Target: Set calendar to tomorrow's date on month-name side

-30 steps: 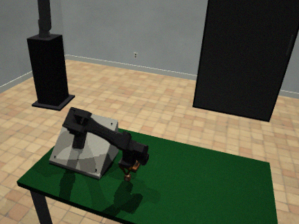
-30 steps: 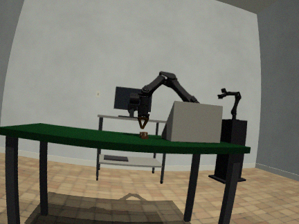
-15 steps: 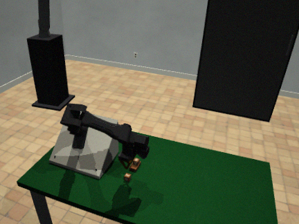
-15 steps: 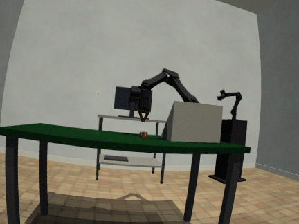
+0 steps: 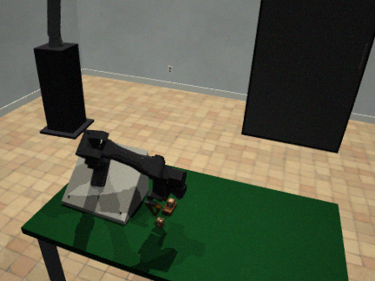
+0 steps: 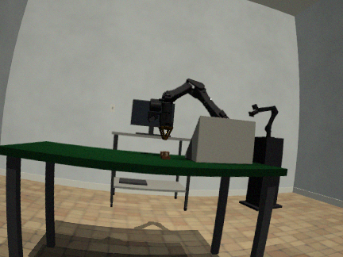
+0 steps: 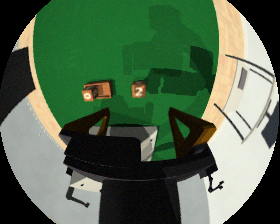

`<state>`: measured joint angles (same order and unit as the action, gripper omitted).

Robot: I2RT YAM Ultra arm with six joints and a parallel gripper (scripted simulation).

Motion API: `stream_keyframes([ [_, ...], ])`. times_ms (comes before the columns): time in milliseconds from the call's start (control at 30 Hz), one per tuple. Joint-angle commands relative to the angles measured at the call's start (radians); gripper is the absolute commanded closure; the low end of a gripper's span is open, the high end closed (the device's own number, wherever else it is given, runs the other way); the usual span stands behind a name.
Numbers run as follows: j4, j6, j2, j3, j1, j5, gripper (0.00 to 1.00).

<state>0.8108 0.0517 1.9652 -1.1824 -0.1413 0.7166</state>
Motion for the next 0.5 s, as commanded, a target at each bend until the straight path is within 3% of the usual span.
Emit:
stream_keyframes([
  [0,0.000,0.001,-0.006,-0.005,0.014,0.002,0.00],
  [300,0.000,0.011,-0.006,-0.005,0.014,0.002,0.00],
  [467,-0.005,0.148,-0.006,-0.003,0.011,0.003,0.00],
])
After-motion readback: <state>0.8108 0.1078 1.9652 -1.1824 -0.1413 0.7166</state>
